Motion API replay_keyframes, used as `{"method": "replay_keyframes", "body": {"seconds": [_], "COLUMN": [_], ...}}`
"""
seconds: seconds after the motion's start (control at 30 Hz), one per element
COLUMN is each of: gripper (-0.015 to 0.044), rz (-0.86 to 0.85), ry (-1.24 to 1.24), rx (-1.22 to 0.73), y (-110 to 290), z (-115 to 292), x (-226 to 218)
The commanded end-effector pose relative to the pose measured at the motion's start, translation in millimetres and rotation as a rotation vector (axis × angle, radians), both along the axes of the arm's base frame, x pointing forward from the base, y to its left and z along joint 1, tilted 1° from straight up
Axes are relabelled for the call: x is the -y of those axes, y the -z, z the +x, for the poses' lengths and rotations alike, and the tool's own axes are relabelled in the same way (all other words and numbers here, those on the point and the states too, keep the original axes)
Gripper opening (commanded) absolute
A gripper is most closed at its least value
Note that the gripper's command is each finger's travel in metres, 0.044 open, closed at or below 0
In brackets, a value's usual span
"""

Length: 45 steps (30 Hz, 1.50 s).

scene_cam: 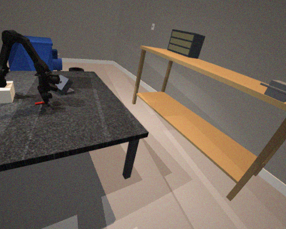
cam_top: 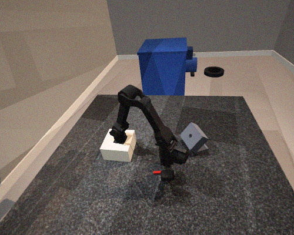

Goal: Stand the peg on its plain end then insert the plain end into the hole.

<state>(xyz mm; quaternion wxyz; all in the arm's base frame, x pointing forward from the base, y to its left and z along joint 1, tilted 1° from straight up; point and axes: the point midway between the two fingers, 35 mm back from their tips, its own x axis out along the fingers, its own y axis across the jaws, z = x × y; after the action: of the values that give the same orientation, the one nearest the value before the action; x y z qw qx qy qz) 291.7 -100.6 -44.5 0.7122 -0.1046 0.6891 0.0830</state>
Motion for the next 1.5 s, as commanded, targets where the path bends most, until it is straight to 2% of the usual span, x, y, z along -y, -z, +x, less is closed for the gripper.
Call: {"method": "replay_keyframes", "body": {"seconds": [0.0,0.17,0.5,0.8,1.47], "gripper": [0.023,0.011,0.011,0.0051,0.0051], "rz": [0.004,0.004,0.004,0.004,0.034], "ry": [0.003,0.003,0.003,0.003,-0.004], "rx": [0.001,0.001,0.001,0.001,0.123], "y": [0.9,0.9,0.9,0.9,-7.5], "z": [-0.1,-0.1,-0.1,-0.1,-5.5], "x": [-0.6,-0.6,-0.6,-0.6,1.3]}}
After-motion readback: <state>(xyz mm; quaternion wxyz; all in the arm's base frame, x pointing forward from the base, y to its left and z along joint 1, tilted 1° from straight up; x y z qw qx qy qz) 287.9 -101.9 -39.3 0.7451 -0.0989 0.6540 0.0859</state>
